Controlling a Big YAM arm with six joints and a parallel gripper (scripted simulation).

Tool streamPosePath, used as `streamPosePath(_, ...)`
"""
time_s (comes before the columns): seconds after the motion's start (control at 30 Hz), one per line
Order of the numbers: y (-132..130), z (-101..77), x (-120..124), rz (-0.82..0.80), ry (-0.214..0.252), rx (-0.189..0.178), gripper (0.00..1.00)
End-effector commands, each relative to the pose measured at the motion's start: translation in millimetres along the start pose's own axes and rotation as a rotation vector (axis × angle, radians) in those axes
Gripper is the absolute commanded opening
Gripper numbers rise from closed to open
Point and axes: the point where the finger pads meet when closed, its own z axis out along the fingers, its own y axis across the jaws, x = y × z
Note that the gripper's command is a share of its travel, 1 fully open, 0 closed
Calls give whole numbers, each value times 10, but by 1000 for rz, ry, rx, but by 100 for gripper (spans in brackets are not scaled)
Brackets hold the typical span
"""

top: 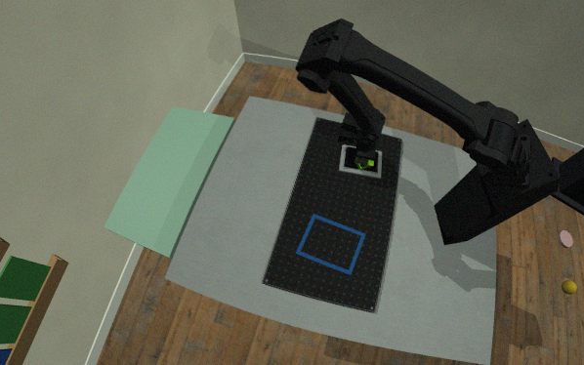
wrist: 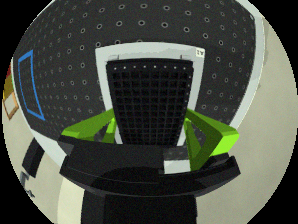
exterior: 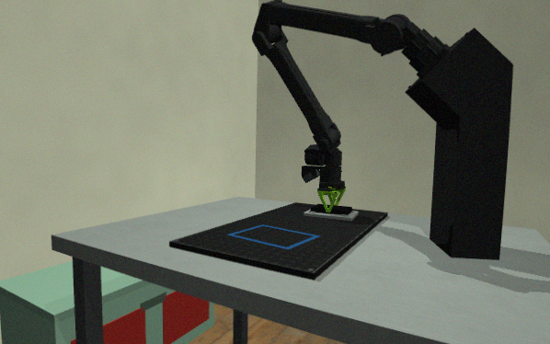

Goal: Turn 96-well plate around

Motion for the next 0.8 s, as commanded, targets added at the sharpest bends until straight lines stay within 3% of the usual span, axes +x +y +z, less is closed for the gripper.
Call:
streamPosePath(0.0,31,66,7,3,-1,-5,0)
streamPosePath(0.77,21,68,12,5,0,-4,0)
